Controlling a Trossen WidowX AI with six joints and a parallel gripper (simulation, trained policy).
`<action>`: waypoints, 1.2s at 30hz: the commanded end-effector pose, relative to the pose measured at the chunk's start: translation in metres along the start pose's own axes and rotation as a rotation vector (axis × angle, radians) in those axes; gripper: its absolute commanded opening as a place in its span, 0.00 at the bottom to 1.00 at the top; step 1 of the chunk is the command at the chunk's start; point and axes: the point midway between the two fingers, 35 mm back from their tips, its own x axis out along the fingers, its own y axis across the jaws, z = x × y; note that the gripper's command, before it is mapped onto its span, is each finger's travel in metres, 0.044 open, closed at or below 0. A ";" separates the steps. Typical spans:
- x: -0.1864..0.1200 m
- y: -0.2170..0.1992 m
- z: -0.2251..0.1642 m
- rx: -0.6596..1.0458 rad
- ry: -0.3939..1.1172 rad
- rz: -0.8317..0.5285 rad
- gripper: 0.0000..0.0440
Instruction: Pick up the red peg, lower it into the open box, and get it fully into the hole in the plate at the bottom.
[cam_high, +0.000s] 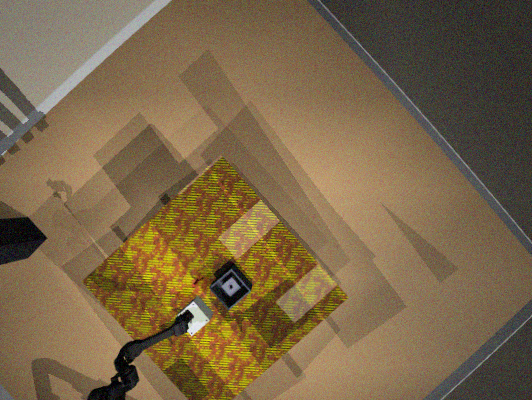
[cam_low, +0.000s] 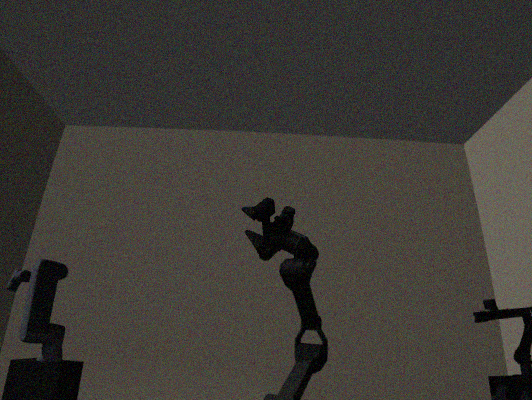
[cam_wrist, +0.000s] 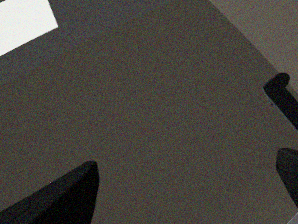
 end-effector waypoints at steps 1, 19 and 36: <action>0.000 0.005 -0.005 -0.014 0.010 0.014 0.94; -0.066 0.159 -0.165 -0.262 0.318 0.491 1.00; -0.202 0.209 -0.293 -0.492 0.662 0.915 1.00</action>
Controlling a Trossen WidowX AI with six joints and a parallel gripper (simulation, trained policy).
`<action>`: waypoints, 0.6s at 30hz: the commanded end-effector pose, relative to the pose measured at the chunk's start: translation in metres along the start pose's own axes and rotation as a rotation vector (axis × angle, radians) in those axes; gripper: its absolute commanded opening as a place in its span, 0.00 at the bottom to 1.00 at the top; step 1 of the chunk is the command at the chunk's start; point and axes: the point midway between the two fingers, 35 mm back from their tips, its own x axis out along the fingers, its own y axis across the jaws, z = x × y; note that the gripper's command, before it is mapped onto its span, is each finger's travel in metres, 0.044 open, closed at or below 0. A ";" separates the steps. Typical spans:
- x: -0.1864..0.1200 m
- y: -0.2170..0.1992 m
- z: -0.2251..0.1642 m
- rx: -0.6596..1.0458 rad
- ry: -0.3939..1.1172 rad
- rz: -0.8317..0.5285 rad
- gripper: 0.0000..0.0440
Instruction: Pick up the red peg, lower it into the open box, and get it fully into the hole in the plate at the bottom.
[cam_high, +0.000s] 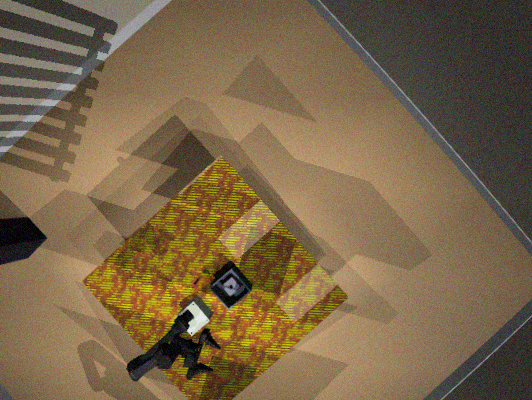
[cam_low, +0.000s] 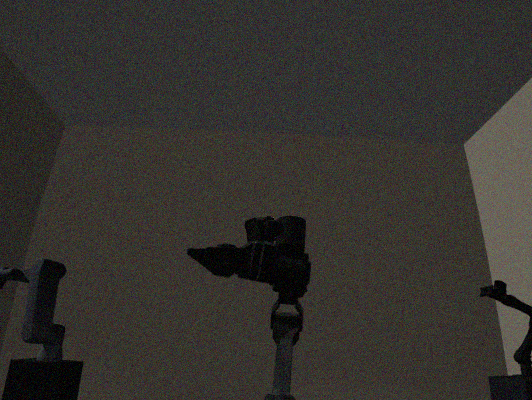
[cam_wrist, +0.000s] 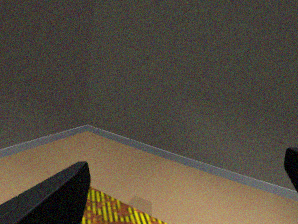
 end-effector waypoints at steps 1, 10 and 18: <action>-0.002 0.029 -0.026 -0.040 0.078 0.089 1.00; -0.027 0.088 -0.086 -0.116 0.298 0.293 1.00; -0.071 0.122 -0.137 -0.166 0.527 0.433 1.00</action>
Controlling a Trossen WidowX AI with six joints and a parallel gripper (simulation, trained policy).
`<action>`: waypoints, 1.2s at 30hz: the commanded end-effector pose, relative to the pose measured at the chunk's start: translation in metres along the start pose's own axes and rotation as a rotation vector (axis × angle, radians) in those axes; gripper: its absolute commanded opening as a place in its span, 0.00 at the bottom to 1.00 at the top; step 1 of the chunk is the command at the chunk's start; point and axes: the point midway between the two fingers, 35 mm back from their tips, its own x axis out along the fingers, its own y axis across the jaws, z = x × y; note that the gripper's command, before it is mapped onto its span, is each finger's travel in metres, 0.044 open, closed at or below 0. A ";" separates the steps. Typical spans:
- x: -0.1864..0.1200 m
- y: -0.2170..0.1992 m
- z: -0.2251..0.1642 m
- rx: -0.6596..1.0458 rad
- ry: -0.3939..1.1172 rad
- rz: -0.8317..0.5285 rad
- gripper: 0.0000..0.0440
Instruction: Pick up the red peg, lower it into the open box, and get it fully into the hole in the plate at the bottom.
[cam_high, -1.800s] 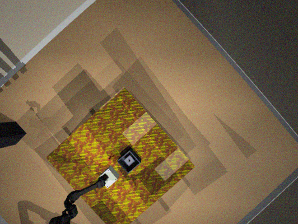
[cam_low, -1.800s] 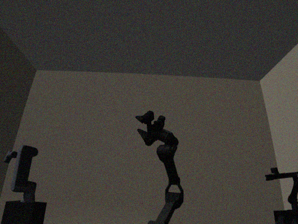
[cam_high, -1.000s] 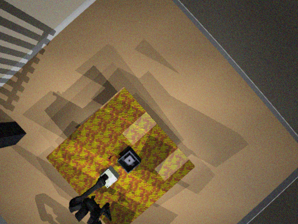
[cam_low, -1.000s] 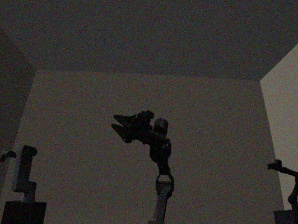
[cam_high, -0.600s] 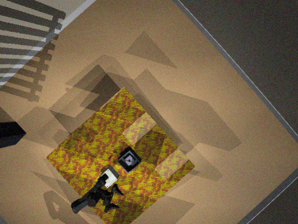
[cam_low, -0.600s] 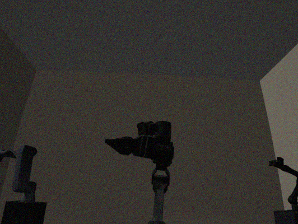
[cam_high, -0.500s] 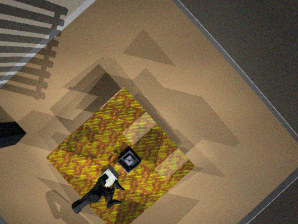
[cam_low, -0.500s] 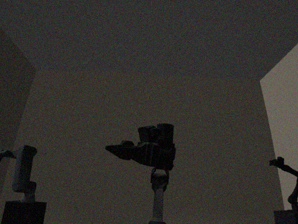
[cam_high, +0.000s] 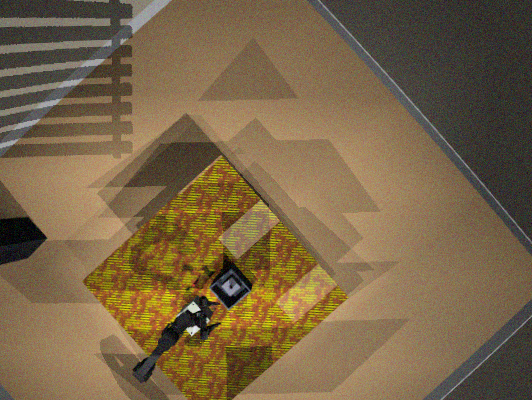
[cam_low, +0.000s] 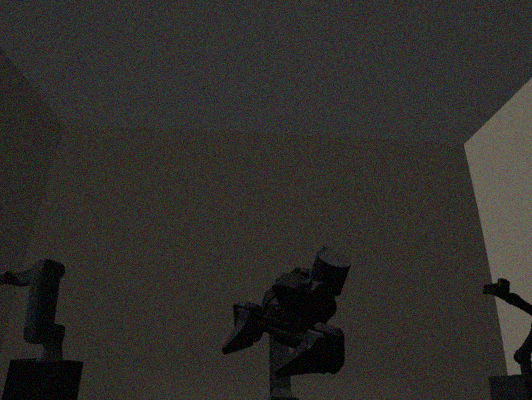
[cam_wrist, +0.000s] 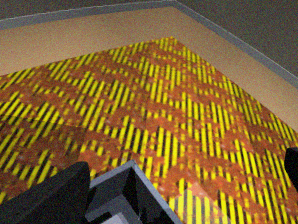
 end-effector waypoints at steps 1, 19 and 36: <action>-0.005 0.020 -0.024 -0.010 0.102 0.058 1.00; -0.065 0.075 -0.147 0.000 0.633 0.118 1.00; -0.089 0.090 -0.235 -0.036 0.883 -0.016 1.00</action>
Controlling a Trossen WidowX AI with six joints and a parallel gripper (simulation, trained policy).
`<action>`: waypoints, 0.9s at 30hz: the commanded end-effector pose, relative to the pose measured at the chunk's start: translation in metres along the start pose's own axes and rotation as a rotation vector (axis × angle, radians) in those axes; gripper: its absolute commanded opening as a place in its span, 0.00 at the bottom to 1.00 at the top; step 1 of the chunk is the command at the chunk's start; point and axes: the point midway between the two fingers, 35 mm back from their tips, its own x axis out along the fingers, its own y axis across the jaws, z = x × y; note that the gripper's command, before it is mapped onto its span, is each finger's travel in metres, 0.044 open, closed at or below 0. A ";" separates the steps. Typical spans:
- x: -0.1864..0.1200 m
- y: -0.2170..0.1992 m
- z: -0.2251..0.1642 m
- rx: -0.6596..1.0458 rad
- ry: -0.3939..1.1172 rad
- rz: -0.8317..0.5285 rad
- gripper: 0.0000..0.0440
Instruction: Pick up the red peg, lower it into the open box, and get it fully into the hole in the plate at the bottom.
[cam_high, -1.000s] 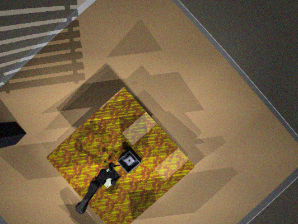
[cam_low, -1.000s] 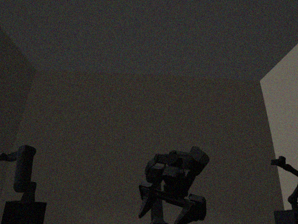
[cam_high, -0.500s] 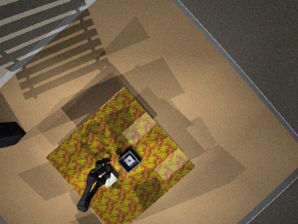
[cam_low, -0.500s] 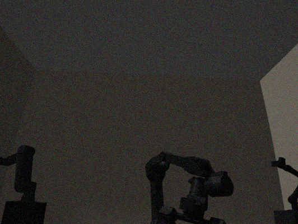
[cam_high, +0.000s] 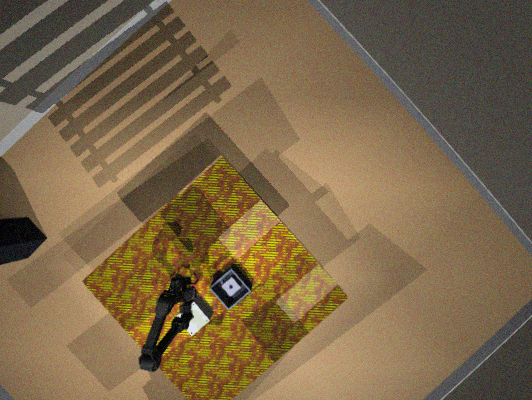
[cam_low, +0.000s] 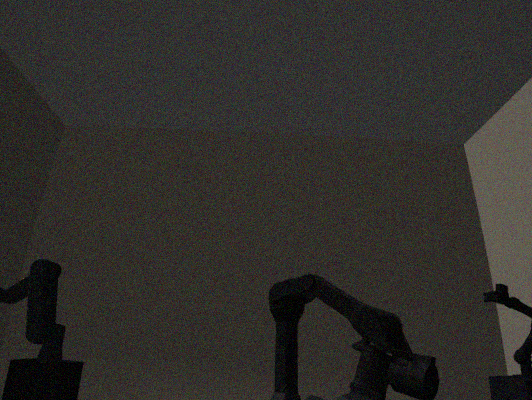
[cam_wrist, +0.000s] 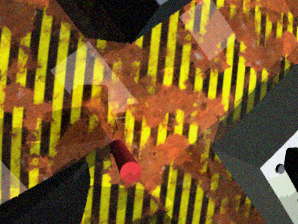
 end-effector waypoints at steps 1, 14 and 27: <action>0.014 0.003 -0.010 0.006 0.034 -0.021 1.00; 0.066 0.026 -0.026 0.025 0.060 0.010 1.00; 0.106 0.037 -0.034 0.029 0.080 0.028 0.66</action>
